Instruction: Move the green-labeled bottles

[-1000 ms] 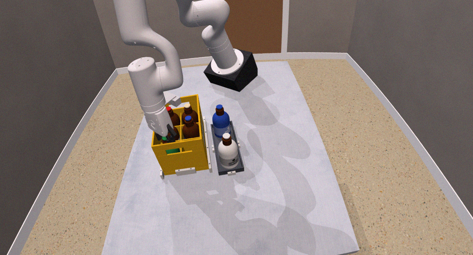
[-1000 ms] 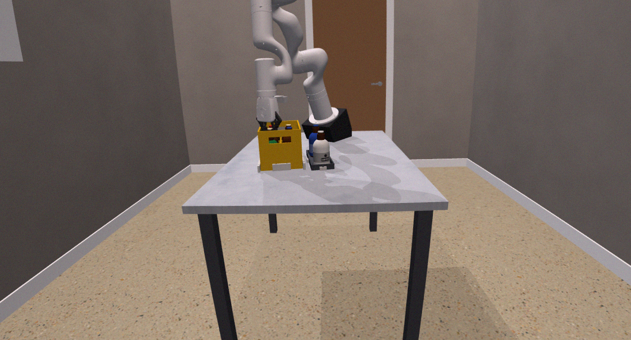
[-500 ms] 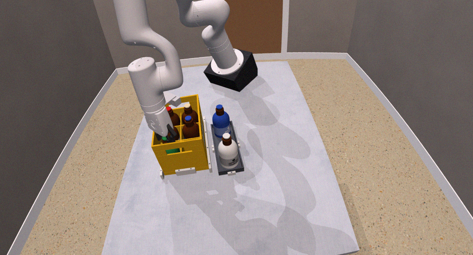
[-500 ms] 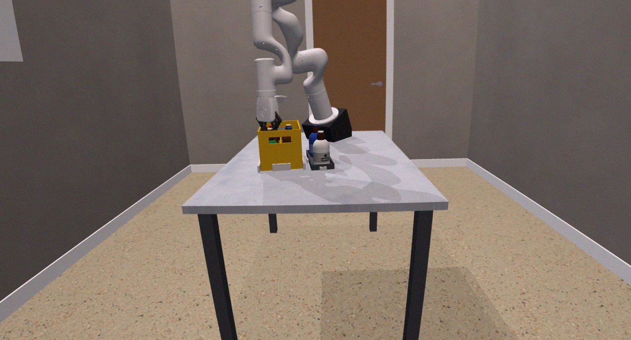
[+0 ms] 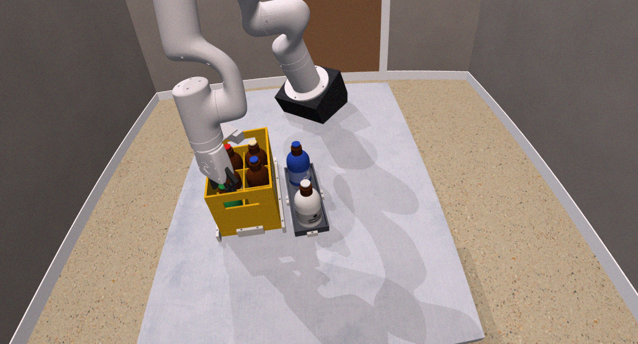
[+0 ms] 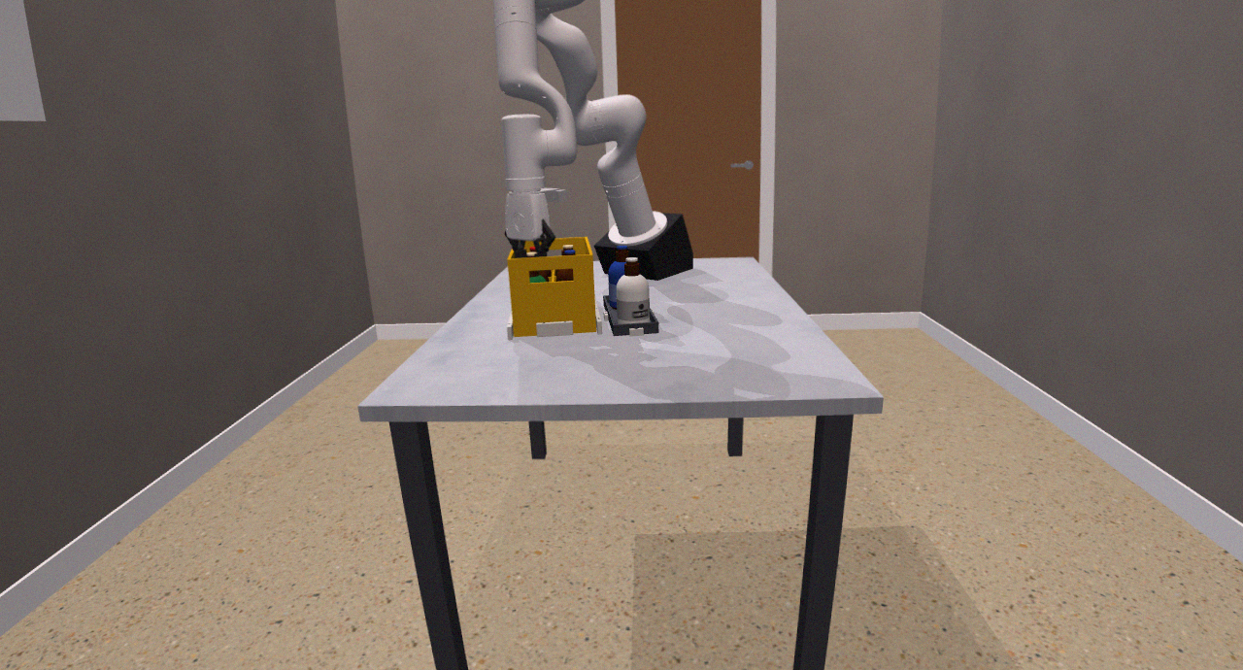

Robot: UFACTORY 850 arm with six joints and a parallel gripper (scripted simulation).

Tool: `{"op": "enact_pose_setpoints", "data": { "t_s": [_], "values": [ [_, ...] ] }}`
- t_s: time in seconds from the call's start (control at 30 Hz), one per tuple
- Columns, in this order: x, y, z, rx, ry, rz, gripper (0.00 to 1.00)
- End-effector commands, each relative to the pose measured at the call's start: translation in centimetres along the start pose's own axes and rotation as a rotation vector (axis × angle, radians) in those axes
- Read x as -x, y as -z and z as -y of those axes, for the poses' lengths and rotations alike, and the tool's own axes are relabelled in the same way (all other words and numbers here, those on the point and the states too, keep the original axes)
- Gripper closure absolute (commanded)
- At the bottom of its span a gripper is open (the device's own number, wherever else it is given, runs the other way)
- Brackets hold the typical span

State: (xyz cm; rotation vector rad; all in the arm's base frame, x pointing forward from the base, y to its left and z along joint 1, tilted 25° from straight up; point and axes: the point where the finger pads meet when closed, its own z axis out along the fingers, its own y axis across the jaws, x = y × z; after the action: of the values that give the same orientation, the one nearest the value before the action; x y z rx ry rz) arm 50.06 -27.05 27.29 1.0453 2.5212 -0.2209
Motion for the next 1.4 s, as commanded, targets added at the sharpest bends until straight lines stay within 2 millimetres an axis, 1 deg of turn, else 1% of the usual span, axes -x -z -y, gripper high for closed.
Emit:
{"op": "enact_pose_setpoints", "data": {
  "t_s": [0.0, 0.23, 0.4, 0.73, 0.8, 1.23, 1.37],
  "values": [
    [0.1, 0.2, 0.0, 0.001, 0.000, 0.001, 0.34],
    [0.1, 0.6, 0.0, 0.001, 0.000, 0.001, 0.34],
    [0.1, 1.3, 0.0, 0.001, 0.000, 0.001, 0.34],
    [0.1, 3.5, 0.0, 0.001, 0.000, 0.001, 0.34],
    [0.1, 3.5, 0.0, 0.001, 0.000, 0.001, 0.34],
    [0.1, 6.9, 0.0, 0.001, 0.000, 0.001, 0.34],
    [0.1, 7.3, 0.0, 0.001, 0.000, 0.001, 0.34]
  ]
}}
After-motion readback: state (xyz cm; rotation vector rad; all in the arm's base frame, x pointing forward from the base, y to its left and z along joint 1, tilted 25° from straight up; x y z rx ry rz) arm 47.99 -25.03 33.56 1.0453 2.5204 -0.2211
